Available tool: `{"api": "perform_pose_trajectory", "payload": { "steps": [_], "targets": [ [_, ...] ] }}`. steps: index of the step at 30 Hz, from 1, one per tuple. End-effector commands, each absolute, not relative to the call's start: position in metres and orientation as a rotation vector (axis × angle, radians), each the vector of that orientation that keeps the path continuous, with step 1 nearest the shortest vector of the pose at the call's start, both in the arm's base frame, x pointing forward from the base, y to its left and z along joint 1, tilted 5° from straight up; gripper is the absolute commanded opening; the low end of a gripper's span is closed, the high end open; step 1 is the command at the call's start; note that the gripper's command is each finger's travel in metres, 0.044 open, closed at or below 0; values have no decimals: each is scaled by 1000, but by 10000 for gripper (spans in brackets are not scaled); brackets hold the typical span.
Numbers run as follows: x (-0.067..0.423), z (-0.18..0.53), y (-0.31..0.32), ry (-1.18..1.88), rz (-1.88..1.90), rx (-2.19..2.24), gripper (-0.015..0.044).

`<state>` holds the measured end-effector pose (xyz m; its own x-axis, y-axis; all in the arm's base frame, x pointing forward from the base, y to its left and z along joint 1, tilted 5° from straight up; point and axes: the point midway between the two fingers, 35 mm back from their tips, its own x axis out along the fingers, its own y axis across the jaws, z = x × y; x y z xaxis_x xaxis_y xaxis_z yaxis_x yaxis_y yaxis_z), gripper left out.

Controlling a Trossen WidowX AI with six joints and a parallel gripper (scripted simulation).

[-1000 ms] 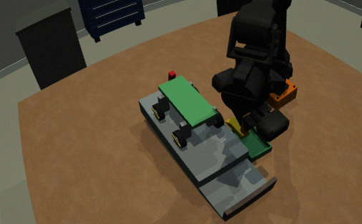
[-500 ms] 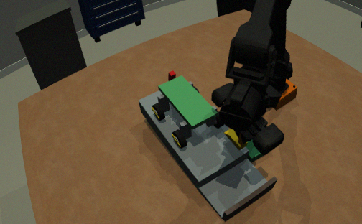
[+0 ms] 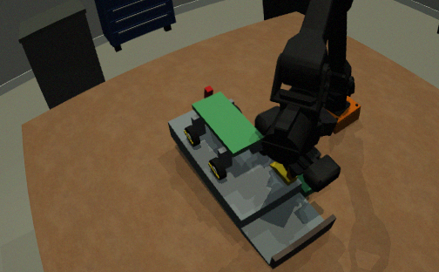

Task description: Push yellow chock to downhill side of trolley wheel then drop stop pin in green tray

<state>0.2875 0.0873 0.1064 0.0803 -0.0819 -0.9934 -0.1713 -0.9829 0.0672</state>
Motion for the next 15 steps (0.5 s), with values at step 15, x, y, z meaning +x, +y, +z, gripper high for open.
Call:
{"api": "perform_pose_trajectory", "payload": {
  "steps": [15],
  "targets": [
    [283, 107, 68, 265, 2066, -2265, 0]
  ]
}}
